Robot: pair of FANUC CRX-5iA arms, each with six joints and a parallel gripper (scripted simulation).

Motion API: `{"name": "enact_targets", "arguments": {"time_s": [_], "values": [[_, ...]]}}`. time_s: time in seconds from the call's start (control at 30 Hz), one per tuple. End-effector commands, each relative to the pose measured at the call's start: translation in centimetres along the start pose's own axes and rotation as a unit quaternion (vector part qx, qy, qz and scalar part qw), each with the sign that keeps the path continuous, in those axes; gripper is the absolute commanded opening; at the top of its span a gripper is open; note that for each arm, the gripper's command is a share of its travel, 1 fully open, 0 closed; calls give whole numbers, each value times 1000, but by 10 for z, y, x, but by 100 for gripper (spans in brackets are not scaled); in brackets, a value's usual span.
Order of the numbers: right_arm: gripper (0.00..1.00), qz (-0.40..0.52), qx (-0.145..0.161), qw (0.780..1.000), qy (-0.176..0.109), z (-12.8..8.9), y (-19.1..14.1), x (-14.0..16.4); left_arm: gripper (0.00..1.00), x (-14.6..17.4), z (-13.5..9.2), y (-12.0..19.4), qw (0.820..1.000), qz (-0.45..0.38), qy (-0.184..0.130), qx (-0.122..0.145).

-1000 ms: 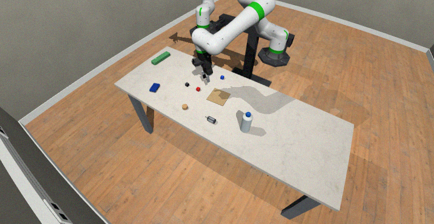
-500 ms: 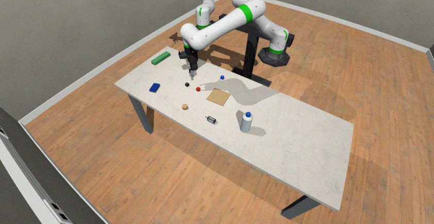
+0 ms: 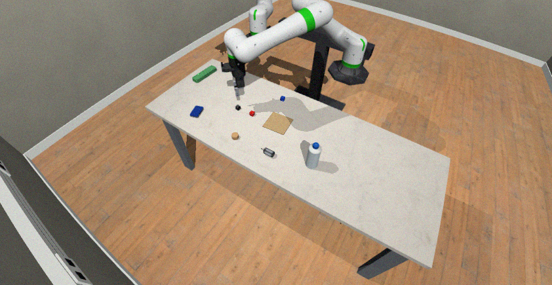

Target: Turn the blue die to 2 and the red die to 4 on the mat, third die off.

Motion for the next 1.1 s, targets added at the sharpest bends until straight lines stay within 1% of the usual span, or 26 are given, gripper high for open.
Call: {"name": "enact_targets", "arguments": {"time_s": [0.0, 0.9, 1.0, 1.07], "values": [[100, 0, 0, 1000, -1, -1, 0, 0, 100, 3, -1, 4, 1000, 4, 3, -1], [100, 0, 0, 1000, -1, -1, 0, 0, 100, 6, -1, 9, 1000, 10, 5, -2], [100, 0, 0, 1000, -1, -1, 0, 0, 100, 6, 2, 9, 1000, 10, 5, -2], [100, 0, 0, 1000, -1, -1, 0, 0, 100, 6, 9, 9, 1000, 10, 5, -2]]}}
Point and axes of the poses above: on each arm, the point where the finger pads meet when closed, its own z axis out along the fingers, its own y axis across the jaws, x = y × z, the point moved 4 cm from there along -z, back along the fingers, and after that the axes turned 15 degrees about -z, right-handed, at the moved point
